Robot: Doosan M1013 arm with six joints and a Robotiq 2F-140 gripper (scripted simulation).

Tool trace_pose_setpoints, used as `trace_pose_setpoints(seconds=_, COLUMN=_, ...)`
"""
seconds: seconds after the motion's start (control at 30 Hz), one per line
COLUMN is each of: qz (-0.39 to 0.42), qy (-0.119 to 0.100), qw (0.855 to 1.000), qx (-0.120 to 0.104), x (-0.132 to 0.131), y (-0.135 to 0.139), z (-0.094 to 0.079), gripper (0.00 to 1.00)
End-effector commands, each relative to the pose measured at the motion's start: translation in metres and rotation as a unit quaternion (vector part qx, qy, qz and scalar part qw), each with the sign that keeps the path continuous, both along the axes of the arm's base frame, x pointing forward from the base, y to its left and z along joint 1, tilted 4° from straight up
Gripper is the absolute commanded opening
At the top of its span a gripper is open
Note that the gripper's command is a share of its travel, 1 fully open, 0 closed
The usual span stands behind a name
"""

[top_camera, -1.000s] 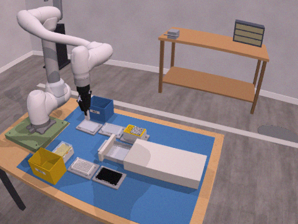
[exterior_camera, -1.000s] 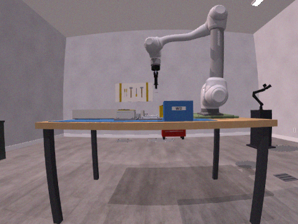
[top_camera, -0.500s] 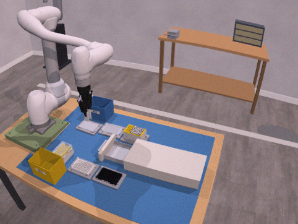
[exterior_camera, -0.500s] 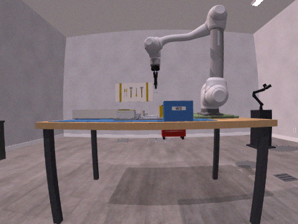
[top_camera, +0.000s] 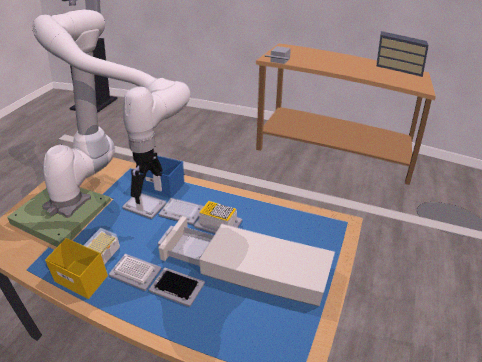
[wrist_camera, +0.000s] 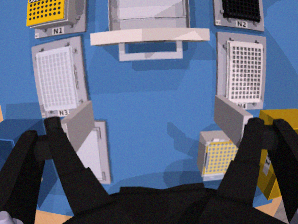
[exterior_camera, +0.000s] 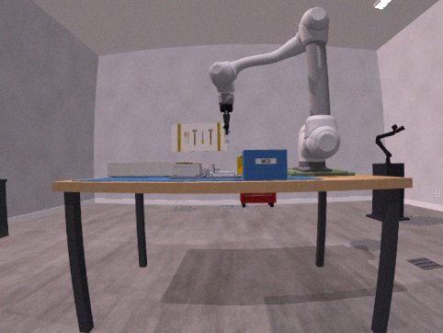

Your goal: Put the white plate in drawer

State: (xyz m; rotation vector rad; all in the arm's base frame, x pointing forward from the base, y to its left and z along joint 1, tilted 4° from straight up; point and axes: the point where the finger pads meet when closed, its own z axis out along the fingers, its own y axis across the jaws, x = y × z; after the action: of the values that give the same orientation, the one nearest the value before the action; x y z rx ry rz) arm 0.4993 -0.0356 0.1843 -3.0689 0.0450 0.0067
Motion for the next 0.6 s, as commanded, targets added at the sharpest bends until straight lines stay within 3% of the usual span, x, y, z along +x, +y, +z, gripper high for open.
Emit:
trace_pose_setpoints(seconds=0.0, qz=0.0, qy=0.0, qw=1.0, qx=0.0, x=0.009, y=0.001, z=-0.013, gripper=0.87)
trace_pose_setpoints(seconds=0.57, qz=0.0, qy=0.0, qw=1.0, qx=0.0, x=0.042, y=0.003, z=-0.063, gripper=0.87)
